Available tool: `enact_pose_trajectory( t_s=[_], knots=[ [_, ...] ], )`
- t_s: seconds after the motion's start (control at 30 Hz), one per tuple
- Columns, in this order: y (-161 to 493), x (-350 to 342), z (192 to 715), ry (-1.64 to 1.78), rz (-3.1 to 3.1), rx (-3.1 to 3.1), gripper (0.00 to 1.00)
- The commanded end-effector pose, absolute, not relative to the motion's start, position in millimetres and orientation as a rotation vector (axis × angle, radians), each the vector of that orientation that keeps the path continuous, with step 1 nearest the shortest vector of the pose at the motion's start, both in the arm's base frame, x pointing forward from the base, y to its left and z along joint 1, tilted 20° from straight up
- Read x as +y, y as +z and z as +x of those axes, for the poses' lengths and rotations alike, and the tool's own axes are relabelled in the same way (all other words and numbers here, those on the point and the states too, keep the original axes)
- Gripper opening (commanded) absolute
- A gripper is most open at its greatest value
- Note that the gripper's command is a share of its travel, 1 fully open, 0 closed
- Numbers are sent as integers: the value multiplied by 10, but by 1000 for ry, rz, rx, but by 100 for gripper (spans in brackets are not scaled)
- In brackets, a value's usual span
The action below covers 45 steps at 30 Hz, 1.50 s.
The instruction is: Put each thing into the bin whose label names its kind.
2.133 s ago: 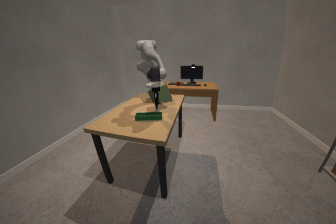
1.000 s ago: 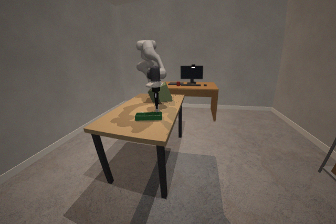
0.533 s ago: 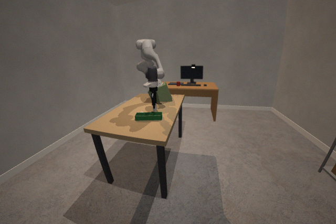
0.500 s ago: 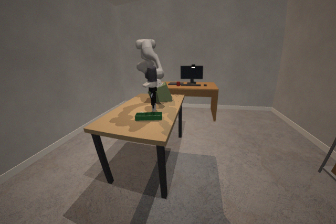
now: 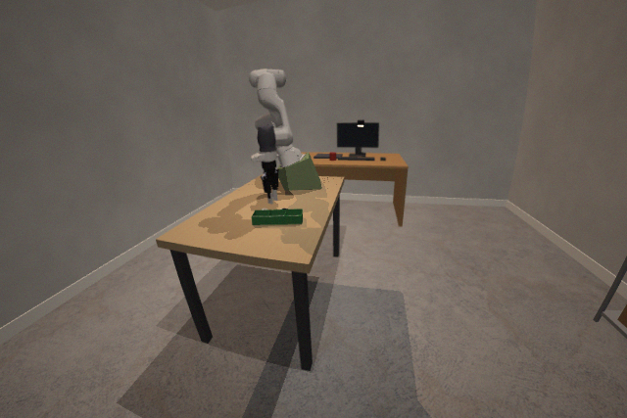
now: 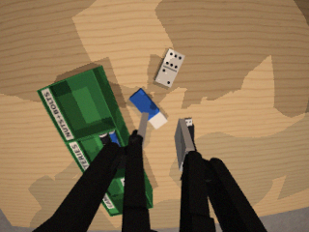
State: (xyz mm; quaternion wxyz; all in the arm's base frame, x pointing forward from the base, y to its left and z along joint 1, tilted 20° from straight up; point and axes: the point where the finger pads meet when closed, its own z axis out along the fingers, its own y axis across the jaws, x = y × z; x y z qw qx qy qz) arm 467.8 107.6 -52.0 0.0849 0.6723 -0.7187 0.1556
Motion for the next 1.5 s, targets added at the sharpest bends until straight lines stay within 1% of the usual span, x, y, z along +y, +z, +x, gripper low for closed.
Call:
enact_pose_trajectory(
  t_s=[0.0,0.07,0.27,1.47],
  knots=[
    [-410,861,4663,509,1878,-2326,25],
    [-410,861,4663,509,1878,-2326,25],
    [-282,445,4571,531,1805,-2418,25],
    [-295,480,4567,531,1805,-2418,25]
  ],
)
